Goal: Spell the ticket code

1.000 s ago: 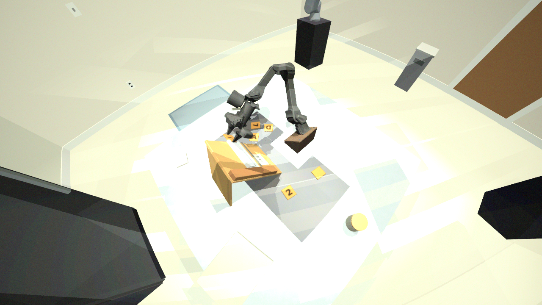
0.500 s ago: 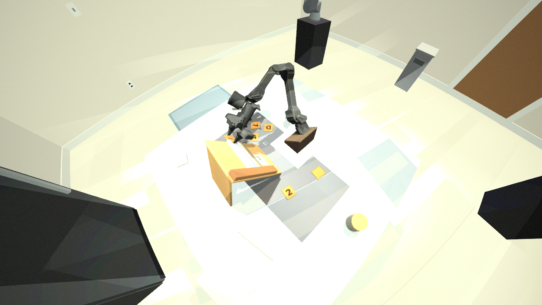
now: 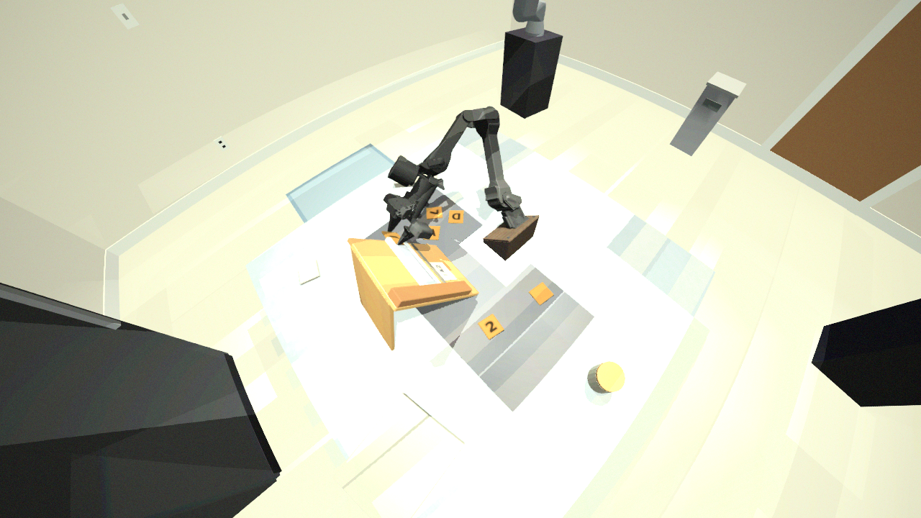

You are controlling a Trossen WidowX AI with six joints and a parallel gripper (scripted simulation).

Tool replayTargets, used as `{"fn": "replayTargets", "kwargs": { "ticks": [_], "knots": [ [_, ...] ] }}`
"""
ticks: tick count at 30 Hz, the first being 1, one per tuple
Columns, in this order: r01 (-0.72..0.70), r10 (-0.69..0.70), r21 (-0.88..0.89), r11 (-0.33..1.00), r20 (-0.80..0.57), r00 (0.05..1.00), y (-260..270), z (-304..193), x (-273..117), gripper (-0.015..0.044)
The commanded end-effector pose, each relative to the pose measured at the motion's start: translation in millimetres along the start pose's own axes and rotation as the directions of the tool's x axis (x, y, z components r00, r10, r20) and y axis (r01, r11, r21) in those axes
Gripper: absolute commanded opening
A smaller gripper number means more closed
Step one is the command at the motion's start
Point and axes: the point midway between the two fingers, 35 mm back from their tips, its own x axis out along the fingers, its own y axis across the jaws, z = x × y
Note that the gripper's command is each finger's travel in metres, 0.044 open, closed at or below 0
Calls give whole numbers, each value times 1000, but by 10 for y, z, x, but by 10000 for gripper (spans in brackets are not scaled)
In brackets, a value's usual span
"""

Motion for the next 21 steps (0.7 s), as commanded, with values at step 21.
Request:
{"fn": "replayTargets", "kwargs": {
  "ticks": [21],
  "knots": [
    [2,-2,4,1000,-3,1000,122,-8,6,0]
  ]
}}
